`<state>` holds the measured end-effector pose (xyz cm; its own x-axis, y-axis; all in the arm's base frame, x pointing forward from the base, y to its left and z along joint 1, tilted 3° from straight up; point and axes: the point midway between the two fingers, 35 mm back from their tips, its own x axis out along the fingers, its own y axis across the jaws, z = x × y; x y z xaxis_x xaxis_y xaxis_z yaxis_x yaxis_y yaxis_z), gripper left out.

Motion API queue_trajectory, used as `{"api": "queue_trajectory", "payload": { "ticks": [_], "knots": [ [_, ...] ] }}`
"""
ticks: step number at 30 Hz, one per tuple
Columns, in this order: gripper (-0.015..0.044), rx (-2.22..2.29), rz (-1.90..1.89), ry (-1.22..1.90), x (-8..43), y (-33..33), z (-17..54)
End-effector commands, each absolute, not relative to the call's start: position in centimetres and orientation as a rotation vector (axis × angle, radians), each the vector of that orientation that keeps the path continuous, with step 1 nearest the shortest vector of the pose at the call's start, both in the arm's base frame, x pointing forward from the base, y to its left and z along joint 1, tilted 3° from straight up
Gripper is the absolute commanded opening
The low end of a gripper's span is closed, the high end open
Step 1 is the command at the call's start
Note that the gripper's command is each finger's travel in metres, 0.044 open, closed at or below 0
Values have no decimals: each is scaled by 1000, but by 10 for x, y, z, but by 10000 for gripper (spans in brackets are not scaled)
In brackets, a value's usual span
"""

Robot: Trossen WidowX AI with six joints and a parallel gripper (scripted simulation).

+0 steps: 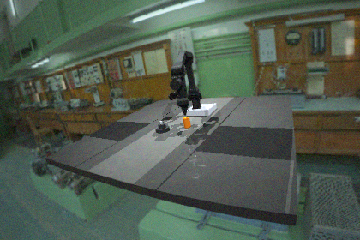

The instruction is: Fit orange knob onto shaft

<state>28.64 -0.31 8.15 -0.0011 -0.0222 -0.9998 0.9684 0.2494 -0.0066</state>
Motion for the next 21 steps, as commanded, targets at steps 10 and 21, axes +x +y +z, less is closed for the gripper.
{"api": "queue_trajectory", "payload": {
  "ticks": [10, 21],
  "knots": [
    [440, 1001, -1045, 1309, 287, -3, 59],
    [440, 1001, -1045, 1309, 288, -4, 41]
  ]
}}
